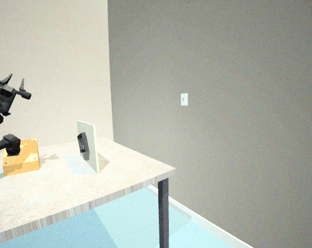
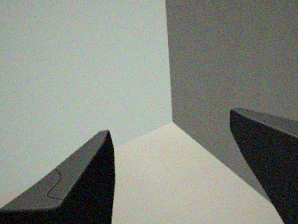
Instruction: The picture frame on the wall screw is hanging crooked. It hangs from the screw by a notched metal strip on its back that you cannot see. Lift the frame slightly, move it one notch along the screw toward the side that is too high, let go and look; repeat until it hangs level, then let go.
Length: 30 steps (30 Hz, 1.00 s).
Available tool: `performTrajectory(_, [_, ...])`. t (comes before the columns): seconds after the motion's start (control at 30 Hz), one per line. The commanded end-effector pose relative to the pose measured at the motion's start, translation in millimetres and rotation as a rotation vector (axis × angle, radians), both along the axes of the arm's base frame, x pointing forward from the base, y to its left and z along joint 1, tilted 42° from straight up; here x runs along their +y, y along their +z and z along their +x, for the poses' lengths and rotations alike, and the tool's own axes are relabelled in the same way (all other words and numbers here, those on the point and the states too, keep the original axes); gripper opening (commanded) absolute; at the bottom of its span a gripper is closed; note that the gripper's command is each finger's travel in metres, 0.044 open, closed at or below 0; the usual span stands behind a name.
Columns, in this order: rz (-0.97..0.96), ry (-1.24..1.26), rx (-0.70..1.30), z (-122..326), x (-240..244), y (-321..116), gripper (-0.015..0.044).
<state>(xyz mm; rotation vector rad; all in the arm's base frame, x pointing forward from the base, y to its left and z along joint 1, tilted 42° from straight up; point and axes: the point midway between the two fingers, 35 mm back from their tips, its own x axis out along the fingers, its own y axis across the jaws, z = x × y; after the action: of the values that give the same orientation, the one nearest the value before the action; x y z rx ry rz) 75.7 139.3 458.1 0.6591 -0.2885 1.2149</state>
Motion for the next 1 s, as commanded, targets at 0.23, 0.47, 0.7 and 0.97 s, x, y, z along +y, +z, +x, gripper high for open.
performTrajectory(0.23, [-0.164,-0.529,0.286,133.2,-32.5,-132.7,0.0260])
performTrajectory(0.47, [-0.215,-0.853,0.505,176.2,-102.4,-226.1,0.0260])
performTrajectory(0.7, [-0.223,-0.964,0.591,180.2,-130.9,-260.3,0.0260])
performTrajectory(0.97, [-0.223,-0.964,0.591,180.2,-130.9,-260.3,0.0260])
